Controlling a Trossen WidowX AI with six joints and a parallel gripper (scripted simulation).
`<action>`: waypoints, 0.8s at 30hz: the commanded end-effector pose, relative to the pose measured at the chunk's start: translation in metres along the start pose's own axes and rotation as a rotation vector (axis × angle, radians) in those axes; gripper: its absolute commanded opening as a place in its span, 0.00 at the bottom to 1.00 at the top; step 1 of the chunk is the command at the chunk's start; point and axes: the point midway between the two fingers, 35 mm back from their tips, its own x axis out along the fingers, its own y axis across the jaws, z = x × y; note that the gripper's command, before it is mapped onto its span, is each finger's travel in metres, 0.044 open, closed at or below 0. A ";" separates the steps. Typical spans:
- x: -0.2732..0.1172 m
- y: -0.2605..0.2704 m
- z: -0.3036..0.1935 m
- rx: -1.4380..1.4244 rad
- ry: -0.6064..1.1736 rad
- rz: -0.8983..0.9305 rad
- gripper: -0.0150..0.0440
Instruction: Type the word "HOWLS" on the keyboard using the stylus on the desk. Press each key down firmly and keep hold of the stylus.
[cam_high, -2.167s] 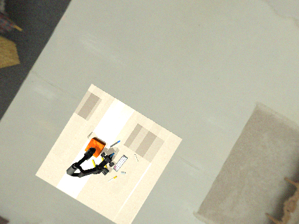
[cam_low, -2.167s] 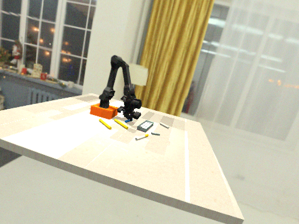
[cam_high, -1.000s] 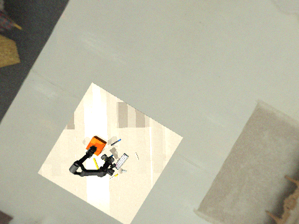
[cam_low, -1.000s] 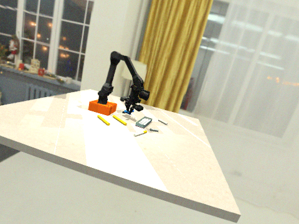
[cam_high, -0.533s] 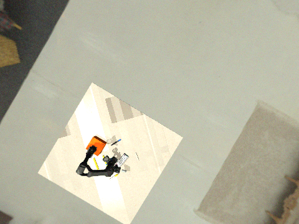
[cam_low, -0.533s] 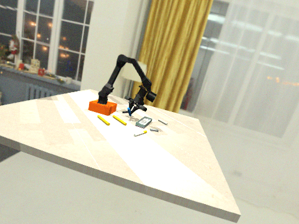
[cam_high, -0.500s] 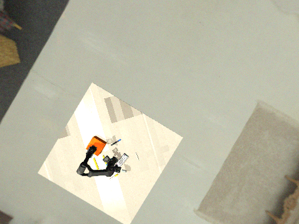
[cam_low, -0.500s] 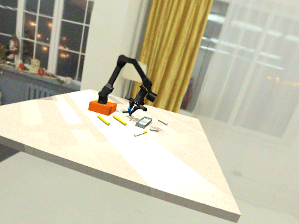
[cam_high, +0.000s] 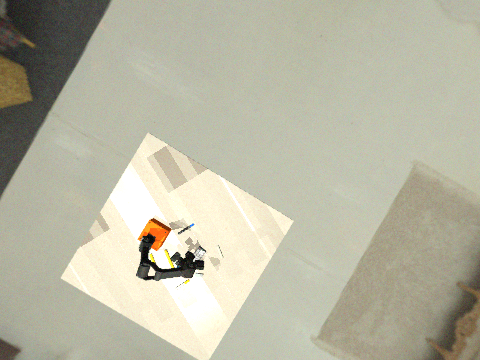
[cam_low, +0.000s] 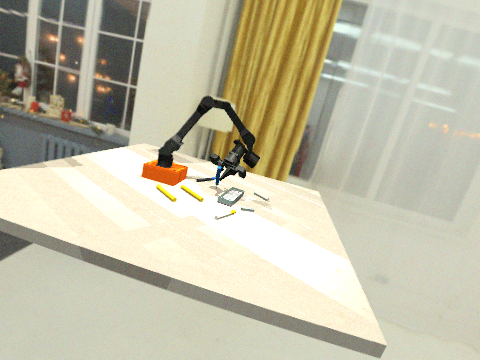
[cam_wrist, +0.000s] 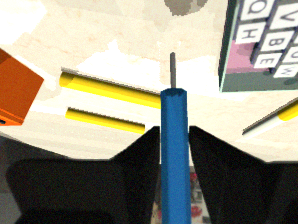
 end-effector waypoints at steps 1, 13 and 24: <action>-0.009 -0.010 -0.001 -0.003 0.090 -0.046 0.25; -0.041 -0.035 -0.003 -0.033 0.324 -0.201 0.25; -0.016 -0.038 0.020 -0.033 0.324 -0.201 0.25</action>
